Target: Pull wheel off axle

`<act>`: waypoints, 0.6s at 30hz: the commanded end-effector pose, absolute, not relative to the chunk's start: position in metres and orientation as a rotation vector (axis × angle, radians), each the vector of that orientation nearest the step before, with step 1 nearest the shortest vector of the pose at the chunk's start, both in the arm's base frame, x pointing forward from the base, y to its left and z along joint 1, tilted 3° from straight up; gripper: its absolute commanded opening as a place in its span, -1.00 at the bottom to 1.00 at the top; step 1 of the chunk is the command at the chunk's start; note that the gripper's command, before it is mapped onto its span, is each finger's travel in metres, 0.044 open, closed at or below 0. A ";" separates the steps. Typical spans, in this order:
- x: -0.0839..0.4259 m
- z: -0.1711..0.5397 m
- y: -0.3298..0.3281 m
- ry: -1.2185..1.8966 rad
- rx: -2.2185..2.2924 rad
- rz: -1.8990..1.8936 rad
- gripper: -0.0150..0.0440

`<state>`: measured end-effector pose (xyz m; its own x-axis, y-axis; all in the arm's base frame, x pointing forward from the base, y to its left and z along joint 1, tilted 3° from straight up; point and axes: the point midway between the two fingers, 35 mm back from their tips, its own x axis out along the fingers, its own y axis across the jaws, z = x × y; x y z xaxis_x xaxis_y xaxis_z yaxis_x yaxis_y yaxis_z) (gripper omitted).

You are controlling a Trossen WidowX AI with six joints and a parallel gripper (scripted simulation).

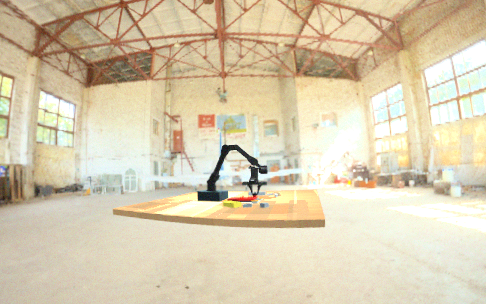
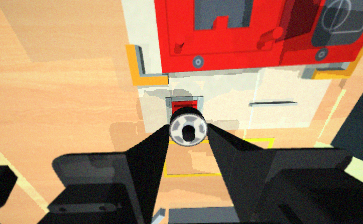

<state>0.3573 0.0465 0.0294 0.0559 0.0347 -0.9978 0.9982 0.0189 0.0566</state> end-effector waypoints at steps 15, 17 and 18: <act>0.356 0.039 0.046 1.199 1.246 -1.138 -0.49; 0.356 0.040 0.046 1.199 1.246 -1.138 -0.49; 0.356 0.040 0.046 1.199 1.246 -1.138 -0.49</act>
